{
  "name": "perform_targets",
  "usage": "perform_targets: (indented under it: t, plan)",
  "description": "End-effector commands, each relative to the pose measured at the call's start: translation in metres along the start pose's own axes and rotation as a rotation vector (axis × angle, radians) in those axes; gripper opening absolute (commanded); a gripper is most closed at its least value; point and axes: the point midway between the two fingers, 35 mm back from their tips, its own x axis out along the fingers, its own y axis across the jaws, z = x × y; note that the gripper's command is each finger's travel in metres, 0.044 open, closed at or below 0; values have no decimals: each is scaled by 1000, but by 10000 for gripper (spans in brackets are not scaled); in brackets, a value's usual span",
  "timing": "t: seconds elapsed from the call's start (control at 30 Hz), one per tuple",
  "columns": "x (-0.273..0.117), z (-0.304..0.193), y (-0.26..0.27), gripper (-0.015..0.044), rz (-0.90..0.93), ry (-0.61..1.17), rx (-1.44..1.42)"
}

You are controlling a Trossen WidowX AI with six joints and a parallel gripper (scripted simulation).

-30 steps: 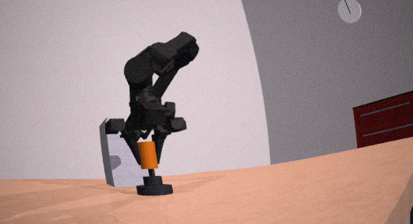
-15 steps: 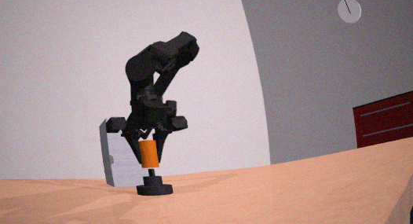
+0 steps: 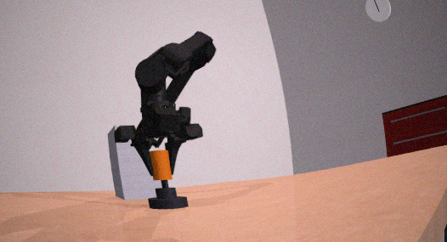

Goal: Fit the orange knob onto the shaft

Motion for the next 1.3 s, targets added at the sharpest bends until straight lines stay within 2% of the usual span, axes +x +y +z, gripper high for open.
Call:
perform_targets:
  t: [0.0, 0.57, 0.83, 1.27]
  plan:
    - [0, 1, -1, 0, -3, -3, 4]
    - [-4, 3, 1, 0, -3, -3, 4]
    - [-5, 6, 2, 0, -3, -3, 206]
    - [-2, 5, 1, 0, -3, -3, 214]
